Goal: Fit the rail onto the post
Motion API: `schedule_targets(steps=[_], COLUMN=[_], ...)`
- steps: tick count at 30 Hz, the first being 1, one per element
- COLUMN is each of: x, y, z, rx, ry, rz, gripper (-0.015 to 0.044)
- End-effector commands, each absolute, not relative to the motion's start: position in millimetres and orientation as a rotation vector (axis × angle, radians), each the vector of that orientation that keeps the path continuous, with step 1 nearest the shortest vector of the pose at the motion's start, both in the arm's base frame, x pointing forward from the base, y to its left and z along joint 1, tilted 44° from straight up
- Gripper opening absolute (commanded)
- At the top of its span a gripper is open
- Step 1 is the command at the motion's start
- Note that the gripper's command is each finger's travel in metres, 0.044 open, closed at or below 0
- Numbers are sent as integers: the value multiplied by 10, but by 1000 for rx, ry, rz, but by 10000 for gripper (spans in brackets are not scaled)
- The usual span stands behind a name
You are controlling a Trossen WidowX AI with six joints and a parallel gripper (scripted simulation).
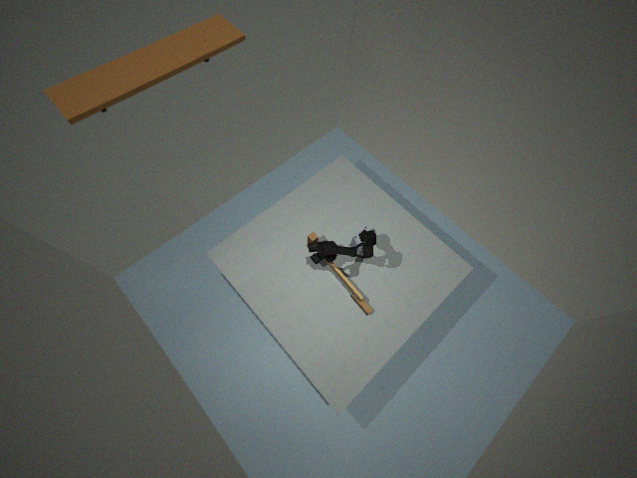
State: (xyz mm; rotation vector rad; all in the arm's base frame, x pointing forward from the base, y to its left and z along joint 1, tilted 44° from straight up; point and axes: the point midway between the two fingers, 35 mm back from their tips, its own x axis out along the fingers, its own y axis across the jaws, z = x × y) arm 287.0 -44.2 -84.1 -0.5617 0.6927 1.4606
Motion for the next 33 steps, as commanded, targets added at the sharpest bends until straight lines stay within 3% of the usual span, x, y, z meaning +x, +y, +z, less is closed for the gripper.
schedule_targets(steps=[1, 33], x=[2884, 2875], y=[-487, -553], z=[-846, -907], rx=[-569, -569], ry=[692, 692], rz=[1452, 1451], gripper=[0, 0])
